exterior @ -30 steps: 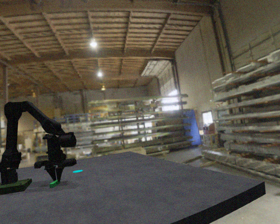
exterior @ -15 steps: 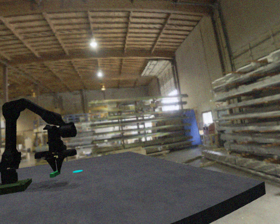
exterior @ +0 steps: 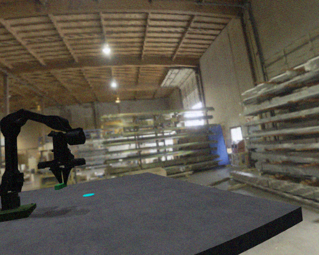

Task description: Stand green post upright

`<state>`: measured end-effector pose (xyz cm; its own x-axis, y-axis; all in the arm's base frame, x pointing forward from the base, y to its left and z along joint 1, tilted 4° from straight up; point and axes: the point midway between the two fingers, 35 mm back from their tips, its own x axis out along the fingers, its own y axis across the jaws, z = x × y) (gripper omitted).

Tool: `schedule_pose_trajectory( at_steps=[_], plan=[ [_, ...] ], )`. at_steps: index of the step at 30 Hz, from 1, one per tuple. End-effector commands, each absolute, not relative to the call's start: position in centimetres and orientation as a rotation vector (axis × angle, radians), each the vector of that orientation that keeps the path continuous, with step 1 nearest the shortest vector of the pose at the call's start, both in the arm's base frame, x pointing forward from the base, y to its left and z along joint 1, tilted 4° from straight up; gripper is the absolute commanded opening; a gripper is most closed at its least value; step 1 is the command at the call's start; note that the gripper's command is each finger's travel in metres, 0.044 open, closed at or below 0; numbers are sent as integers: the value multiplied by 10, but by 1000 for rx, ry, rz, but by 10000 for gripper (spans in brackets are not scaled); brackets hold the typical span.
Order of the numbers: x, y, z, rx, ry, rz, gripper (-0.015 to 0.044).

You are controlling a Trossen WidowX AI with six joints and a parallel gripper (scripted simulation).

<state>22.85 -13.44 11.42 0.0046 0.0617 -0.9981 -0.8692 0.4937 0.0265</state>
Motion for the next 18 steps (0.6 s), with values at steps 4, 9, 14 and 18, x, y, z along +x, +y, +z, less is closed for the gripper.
schedule_pose_trajectory(
  at_steps=[4,9,14,18],
  plan=[
    [227,-134,136,-785,1362,847,23],
    [230,-132,137,-787,1360,848,23],
    [240,-125,139,-798,1354,850,23],
    [249,-118,142,-806,1347,852,23]
  ],
)
